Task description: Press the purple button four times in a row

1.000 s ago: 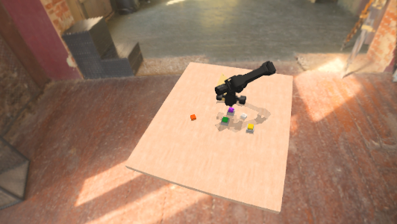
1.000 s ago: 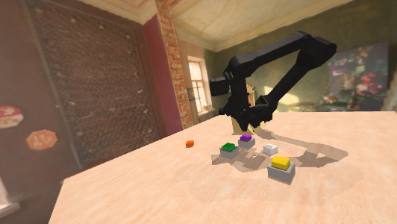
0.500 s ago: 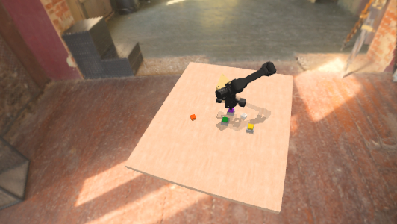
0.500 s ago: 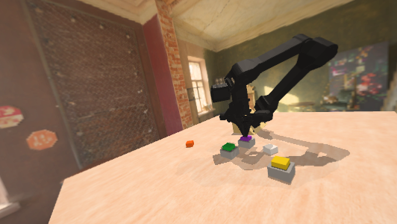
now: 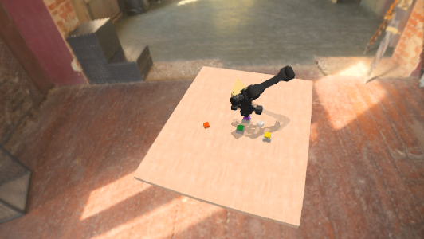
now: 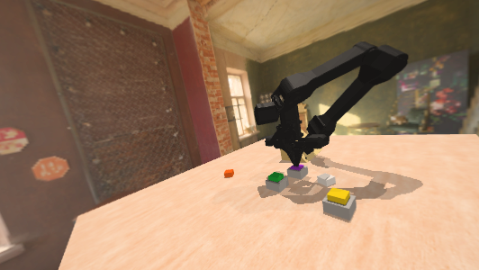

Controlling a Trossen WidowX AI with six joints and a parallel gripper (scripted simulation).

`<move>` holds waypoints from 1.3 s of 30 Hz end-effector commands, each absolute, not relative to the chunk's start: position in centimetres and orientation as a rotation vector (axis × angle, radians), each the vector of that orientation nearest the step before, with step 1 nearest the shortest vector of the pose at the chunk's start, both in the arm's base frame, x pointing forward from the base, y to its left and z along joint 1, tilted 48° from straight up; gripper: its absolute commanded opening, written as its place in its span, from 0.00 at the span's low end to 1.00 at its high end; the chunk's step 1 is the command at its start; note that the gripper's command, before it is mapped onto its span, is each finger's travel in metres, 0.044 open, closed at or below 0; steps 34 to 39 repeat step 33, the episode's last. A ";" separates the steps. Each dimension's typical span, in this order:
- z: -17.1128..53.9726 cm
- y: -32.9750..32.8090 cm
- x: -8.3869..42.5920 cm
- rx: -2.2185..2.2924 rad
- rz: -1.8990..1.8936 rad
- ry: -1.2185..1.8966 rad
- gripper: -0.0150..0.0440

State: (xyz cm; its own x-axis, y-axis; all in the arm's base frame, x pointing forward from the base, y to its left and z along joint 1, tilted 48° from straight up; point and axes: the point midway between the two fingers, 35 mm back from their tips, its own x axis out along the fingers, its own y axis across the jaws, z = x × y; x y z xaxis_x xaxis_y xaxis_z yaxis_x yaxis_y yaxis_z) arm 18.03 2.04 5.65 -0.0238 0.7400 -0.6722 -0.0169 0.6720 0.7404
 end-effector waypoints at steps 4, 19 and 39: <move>5.6 2.1 18.0 0.639 0.672 1.488 0.29; 13.9 1.1 22.0 0.641 0.609 1.440 0.56; 22.7 5.0 23.8 0.678 0.597 1.366 0.93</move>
